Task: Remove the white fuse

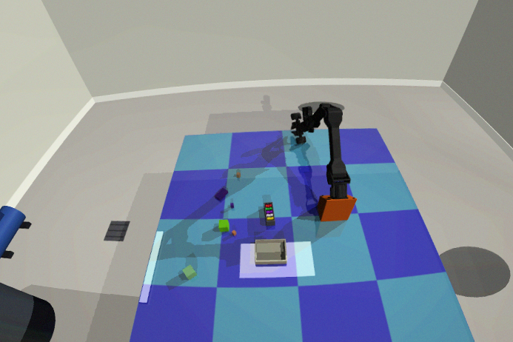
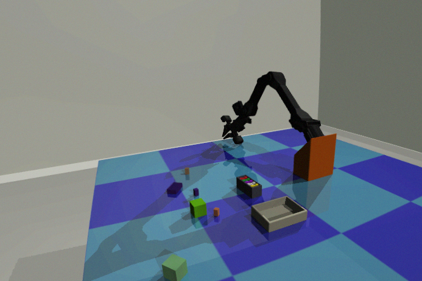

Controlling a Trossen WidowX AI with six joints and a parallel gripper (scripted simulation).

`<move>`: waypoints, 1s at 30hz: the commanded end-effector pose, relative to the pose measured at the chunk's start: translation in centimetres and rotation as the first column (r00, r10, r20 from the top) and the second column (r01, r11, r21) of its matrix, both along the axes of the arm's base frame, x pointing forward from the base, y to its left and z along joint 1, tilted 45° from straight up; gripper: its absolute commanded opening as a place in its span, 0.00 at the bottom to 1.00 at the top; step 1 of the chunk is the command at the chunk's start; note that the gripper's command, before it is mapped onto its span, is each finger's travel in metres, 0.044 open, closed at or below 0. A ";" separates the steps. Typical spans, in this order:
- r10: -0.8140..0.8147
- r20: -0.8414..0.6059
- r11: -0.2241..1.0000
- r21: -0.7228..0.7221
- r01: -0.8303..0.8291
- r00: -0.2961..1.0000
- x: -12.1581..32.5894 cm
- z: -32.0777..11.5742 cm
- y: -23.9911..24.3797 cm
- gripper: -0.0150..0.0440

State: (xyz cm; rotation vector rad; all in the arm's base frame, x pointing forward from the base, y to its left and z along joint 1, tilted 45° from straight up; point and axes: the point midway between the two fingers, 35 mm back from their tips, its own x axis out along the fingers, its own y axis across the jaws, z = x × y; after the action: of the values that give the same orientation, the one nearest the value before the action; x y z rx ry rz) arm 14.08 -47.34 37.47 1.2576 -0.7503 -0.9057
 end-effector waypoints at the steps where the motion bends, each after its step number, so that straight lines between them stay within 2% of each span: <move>1: 0.078 -0.101 0.995 0.065 -0.072 0.992 5.3 -2.7 2.0 0.36; 8: 0.246 -0.329 0.962 0.197 -0.189 0.912 14.2 -9.1 7.3 0.36; 15: 0.433 -0.578 0.899 0.328 -0.289 0.692 21.0 -16.8 15.1 0.36; 19: 0.516 -0.703 0.856 0.398 -0.331 0.489 23.6 -21.6 20.1 0.36; 24: 0.557 -0.813 0.800 0.470 -0.373 0.172 25.1 -27.2 26.7 0.36; 30: 0.444 -0.844 0.724 0.536 -0.433 -0.301 24.5 -33.2 35.3 0.36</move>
State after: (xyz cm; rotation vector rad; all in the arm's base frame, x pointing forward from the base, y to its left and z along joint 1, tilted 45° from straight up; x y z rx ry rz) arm 39.42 -16.10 7.26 0.5753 0.8691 -0.9140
